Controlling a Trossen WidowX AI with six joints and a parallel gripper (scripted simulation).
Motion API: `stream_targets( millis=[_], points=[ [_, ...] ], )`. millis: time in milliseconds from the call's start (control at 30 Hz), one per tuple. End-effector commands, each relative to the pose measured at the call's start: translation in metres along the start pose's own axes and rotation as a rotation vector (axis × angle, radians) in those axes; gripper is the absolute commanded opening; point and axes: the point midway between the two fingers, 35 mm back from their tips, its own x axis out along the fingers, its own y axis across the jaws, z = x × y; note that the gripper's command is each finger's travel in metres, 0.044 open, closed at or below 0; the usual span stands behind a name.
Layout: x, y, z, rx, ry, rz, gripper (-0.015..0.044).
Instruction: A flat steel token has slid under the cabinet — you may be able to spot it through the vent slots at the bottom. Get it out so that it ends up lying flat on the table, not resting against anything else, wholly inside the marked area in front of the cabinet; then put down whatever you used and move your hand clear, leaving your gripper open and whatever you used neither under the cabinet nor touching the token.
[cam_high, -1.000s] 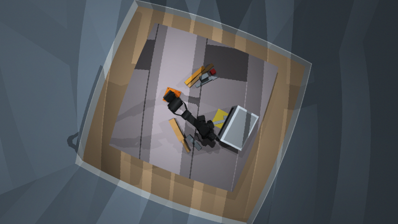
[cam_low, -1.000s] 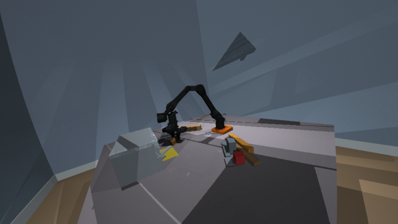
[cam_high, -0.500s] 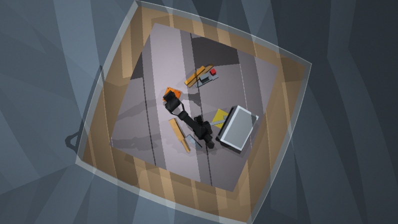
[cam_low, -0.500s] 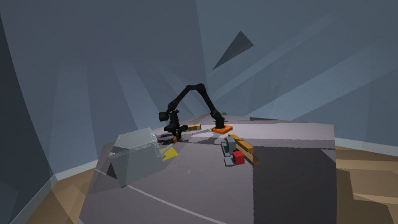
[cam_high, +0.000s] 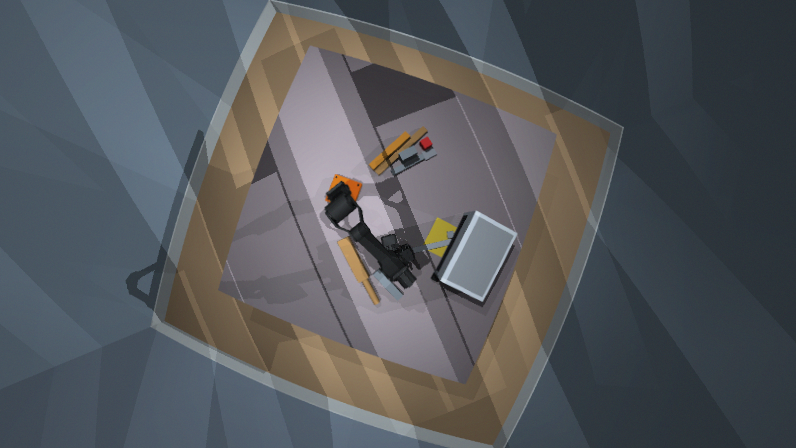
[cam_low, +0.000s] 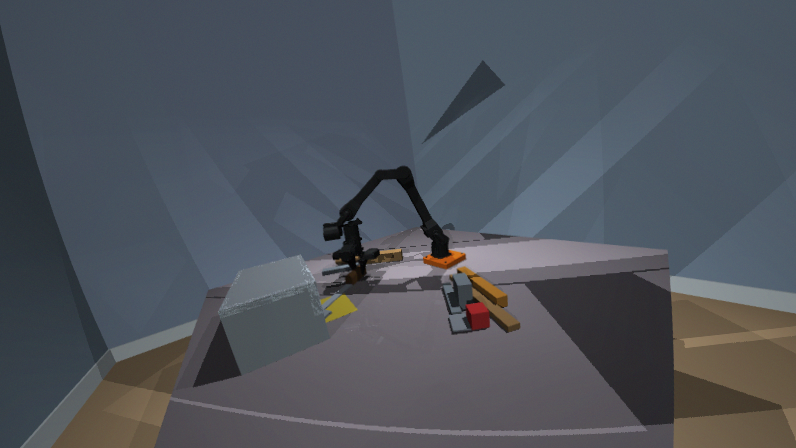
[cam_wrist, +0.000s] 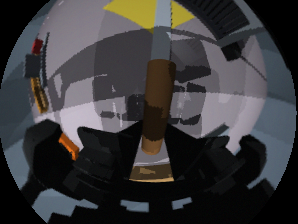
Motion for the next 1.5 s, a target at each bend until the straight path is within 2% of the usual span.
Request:
stream_targets(
  millis=[0,1467],
  points=[
    [0.001,0.0,-0.01,0.001,0.002,0.003,0.0],
    [-0.002,-0.003,-0.065,0.002,0.006,0.002,0.0]
  ],
)
